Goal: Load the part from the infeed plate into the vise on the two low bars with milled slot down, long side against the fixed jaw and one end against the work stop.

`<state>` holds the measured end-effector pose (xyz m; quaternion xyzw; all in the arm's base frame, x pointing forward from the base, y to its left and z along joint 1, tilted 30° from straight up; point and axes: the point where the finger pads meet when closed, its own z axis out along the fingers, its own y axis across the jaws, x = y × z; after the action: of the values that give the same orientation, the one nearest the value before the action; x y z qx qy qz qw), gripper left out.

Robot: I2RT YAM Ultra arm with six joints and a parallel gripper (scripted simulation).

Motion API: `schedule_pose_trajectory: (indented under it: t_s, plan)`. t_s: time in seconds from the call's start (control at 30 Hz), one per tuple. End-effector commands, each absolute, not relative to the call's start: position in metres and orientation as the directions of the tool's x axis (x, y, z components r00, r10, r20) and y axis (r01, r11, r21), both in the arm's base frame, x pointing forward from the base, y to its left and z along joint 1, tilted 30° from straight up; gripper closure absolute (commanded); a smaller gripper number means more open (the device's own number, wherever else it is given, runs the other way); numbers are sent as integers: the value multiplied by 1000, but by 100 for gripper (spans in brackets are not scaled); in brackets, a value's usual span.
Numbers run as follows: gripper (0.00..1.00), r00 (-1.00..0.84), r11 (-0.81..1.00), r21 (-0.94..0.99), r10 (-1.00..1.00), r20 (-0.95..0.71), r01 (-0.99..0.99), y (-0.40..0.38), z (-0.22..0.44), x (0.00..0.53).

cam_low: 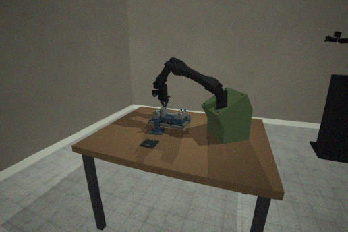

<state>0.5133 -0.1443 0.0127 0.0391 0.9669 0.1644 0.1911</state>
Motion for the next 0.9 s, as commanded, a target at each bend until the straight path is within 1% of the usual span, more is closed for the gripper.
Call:
schedule_pose_trajectory:
  t_s: [0.0, 0.87]
  plan:
    - [100, -906, 949, 315, 153, -393, 24, -155, 30, 513]
    - [100, -907, 947, 321, 149, -394, 16, -144, 33, 515]
